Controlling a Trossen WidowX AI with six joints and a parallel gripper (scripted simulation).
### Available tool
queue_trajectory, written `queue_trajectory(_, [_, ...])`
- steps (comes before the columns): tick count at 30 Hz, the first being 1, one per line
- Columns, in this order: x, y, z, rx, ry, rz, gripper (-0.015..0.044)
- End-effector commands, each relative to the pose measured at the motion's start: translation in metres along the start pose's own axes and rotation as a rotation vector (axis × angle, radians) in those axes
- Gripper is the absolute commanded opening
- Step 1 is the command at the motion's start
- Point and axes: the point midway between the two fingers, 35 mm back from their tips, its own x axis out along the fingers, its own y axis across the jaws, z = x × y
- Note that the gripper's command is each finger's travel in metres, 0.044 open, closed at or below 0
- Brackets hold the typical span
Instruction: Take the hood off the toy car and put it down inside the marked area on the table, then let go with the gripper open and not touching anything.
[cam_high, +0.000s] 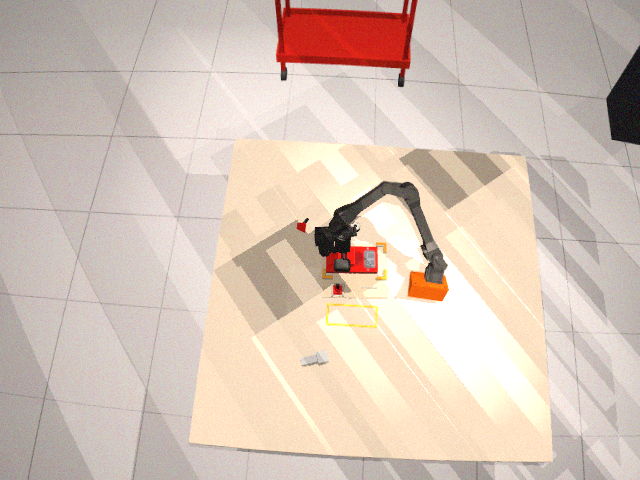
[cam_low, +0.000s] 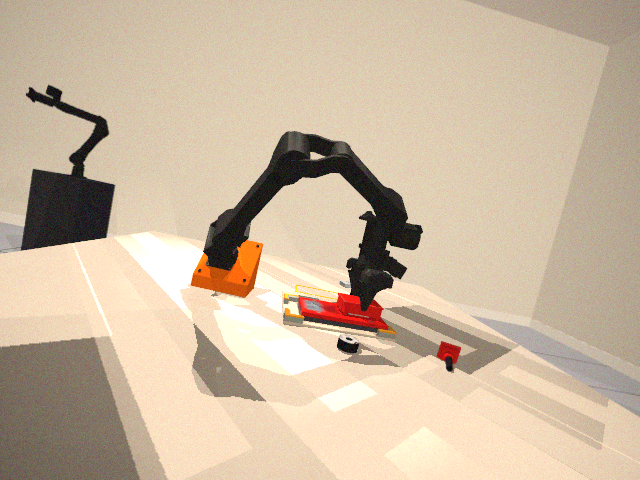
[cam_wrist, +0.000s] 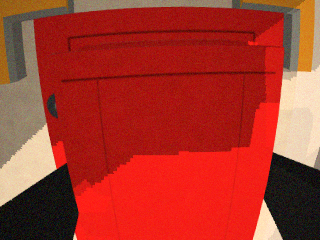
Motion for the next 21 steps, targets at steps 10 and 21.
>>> queue_trajectory(10, [-0.009, 0.000, 0.001, 0.009, -0.003, 0.004, 0.0000])
queue_trajectory(21, [-0.017, 0.000, 0.001, 0.008, -0.003, 0.004, 0.0000])
